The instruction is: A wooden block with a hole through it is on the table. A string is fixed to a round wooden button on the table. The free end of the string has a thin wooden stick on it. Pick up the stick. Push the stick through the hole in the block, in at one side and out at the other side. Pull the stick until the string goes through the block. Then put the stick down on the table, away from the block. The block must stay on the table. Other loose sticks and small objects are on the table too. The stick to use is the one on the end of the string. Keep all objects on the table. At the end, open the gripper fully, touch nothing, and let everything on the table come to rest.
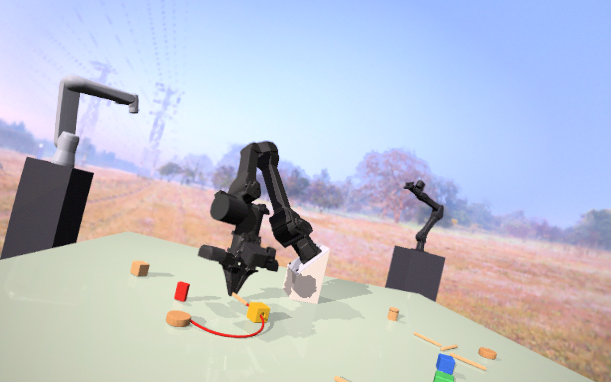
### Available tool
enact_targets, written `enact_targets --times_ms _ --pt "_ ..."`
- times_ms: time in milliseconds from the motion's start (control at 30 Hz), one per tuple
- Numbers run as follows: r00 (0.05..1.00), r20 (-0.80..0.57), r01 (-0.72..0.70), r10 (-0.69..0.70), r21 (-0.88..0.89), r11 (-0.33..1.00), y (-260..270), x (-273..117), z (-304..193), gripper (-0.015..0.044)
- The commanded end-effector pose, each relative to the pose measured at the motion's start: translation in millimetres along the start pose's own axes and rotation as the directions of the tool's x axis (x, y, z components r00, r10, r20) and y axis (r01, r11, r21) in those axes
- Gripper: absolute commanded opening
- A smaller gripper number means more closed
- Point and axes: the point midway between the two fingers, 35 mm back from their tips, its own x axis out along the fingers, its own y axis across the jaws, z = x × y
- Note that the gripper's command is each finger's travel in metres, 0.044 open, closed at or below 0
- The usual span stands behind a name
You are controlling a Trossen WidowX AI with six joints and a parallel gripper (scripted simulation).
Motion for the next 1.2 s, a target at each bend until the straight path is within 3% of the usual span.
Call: enact_targets --times_ms 0,1167 --pt "1.0 0.001 -0.001 0.001 -0.006 1.0 1.8 -0.2 -6.0 0.0" --pt "0.999 0.0 -0.052 0.052 0.004 0.999 -0.4 9.4 -22.6 0.0"
